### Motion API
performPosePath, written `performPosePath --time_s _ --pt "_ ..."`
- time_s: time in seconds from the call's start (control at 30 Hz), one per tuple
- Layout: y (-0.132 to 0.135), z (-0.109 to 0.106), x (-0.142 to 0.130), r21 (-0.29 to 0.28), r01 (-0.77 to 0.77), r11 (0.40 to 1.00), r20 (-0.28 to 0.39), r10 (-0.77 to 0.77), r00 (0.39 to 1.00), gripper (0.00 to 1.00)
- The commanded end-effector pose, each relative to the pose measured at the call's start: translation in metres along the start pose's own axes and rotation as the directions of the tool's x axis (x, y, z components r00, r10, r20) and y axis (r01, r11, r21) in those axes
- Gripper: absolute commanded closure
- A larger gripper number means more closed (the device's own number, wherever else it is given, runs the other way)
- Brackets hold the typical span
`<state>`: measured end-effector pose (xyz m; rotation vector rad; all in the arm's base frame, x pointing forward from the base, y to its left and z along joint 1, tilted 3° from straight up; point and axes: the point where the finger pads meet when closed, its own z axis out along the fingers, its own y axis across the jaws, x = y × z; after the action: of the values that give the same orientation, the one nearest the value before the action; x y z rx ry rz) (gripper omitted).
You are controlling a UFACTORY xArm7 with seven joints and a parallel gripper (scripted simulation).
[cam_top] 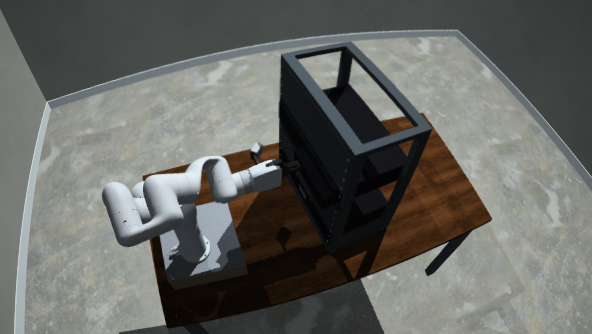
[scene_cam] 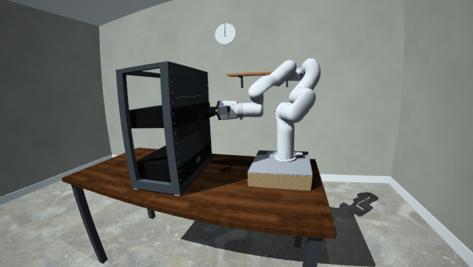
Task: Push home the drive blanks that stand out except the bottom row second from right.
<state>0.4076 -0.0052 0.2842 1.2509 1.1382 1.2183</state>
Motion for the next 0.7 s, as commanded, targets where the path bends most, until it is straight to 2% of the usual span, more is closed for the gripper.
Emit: performPosePath --time_s 0.0,0.67 --pt "0.002 0.001 0.000 -0.003 0.000 1.000 0.000 0.000 1.000 1.00" --pt "0.002 0.011 0.000 -0.003 0.000 1.000 0.000 0.000 1.000 1.00"
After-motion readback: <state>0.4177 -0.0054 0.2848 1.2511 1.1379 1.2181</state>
